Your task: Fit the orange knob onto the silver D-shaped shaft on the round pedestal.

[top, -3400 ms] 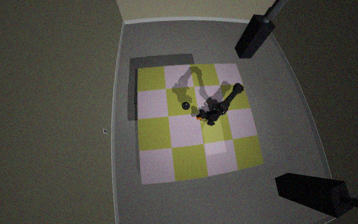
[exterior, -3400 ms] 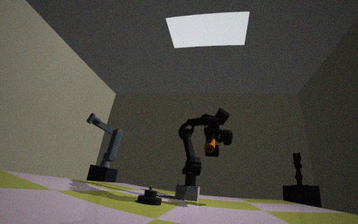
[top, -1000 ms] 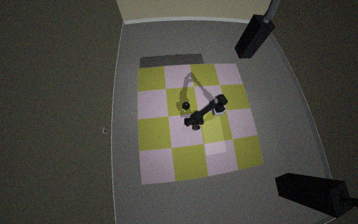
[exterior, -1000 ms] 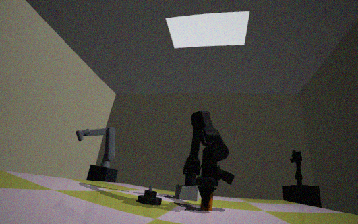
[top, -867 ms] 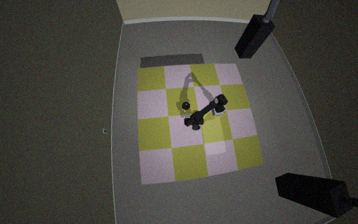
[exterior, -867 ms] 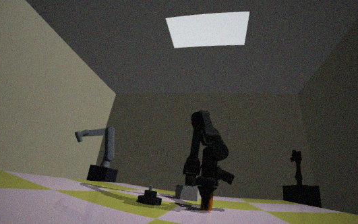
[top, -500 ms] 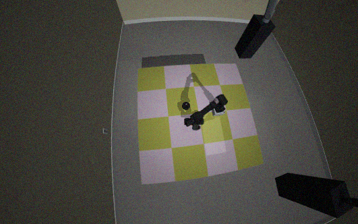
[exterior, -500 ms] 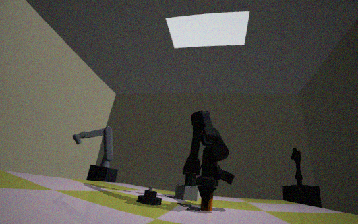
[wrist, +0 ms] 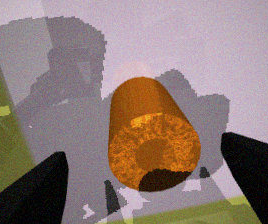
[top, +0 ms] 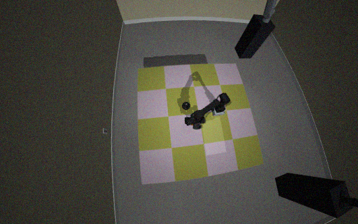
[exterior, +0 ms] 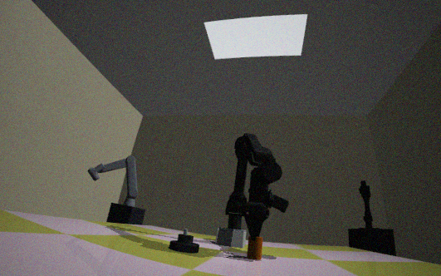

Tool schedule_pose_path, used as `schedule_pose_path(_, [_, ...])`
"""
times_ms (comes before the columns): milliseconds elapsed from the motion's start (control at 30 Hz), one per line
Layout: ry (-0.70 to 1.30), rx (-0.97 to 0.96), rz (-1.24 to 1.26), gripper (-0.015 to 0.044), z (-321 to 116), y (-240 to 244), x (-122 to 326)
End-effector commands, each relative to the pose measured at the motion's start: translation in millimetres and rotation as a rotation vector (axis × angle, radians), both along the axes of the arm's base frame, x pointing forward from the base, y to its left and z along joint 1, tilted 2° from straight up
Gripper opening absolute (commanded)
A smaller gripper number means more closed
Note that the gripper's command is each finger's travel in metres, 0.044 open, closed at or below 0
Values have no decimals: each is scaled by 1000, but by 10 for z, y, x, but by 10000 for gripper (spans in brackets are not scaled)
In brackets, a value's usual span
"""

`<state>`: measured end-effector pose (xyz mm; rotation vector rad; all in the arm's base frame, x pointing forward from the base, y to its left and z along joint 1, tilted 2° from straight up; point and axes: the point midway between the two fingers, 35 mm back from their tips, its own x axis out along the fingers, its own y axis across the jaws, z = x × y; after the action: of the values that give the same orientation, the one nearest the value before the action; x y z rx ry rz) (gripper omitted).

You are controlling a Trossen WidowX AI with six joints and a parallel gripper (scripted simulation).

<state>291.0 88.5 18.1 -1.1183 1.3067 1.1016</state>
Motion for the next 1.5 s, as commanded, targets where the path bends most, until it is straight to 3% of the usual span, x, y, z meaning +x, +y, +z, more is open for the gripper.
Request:
schedule_pose_path(0, [-24, 11, 3, 440, 369, 15, 20])
schedule_pose_path(1467, [-24, 11, 2, 440, -258, 4, 35])
